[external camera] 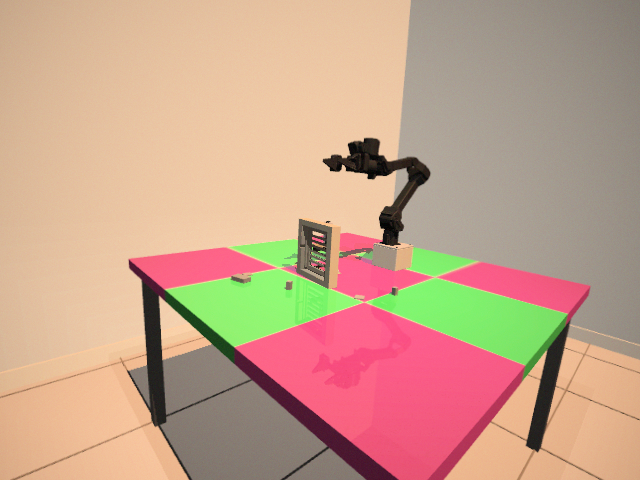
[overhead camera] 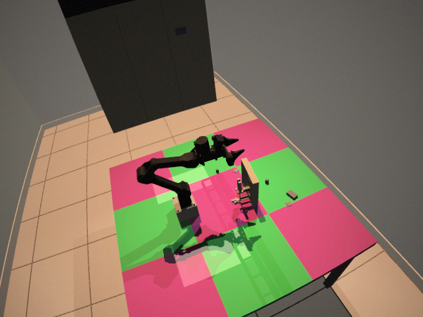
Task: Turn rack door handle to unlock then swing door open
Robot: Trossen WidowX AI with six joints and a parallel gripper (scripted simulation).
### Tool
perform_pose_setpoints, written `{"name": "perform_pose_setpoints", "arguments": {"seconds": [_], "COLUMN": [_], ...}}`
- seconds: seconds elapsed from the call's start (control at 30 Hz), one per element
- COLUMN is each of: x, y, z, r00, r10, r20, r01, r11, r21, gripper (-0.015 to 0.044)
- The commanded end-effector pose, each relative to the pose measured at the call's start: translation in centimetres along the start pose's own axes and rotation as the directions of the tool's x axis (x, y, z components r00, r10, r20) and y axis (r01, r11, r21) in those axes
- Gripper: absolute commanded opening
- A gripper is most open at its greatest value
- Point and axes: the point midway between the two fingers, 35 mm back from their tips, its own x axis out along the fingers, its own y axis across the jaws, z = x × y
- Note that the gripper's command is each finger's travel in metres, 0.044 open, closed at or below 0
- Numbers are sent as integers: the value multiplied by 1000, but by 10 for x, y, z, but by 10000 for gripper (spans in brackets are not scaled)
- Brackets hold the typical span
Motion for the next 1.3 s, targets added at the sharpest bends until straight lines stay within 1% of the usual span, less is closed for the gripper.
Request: {"name": "perform_pose_setpoints", "arguments": {"seconds": [0.0, 0.1, 0.13, 0.37, 0.6, 0.9, 1.27], "x": [1, 8, 11, 28, 37, 38, 27], "y": [0, -2, -2, -7, -12, -18, -25], "z": [-1, -9, -13, -40, -68, -101, -134], "r00": [1000, 997, 995, 951, 866, 701, 432], "r10": [0, -5, -7, -22, -34, -45, -45], "r20": [-5, -74, -104, -308, -499, -712, -901], "r01": [0, 5, 7, 17, 23, 27, 26], "r11": [1000, 1000, 1000, 1000, 999, 999, 999], "r21": [0, -4, -6, -18, -28, -36, -38], "gripper": [374, 295, 285, 285, 285, 285, 285]}}
